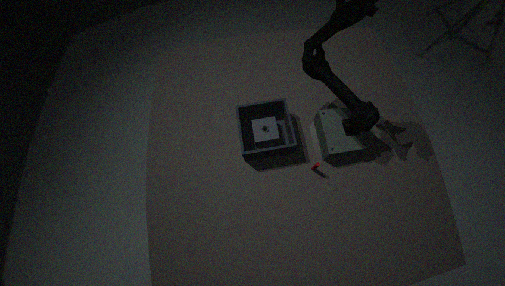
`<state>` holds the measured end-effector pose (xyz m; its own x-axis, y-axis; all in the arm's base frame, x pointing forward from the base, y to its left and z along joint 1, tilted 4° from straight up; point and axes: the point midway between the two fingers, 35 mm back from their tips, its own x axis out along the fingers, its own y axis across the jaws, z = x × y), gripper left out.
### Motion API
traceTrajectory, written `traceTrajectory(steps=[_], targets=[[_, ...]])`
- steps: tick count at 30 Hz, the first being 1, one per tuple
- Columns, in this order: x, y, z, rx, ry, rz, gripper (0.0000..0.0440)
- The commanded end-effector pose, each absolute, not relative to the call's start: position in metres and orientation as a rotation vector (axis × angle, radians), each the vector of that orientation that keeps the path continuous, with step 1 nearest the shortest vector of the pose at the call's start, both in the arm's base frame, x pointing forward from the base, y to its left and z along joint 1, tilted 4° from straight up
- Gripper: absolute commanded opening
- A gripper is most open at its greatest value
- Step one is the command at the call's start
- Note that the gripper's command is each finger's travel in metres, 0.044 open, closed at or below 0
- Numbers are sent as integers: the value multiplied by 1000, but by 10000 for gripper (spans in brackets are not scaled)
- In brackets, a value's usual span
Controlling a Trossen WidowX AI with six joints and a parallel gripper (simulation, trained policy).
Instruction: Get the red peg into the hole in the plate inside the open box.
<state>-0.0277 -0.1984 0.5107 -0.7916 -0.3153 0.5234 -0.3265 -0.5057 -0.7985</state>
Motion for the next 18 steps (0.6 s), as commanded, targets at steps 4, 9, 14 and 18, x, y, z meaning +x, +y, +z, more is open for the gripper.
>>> traceTrajectory(steps=[4, 9, 14, 18], targets=[[-45, -177, 520, 950, -1406, 2525, 440], [-66, -143, 526, 856, -1189, 2552, 440], [-82, -105, 530, 772, -979, 2543, 440], [-91, -73, 531, 717, -817, 2512, 440]])
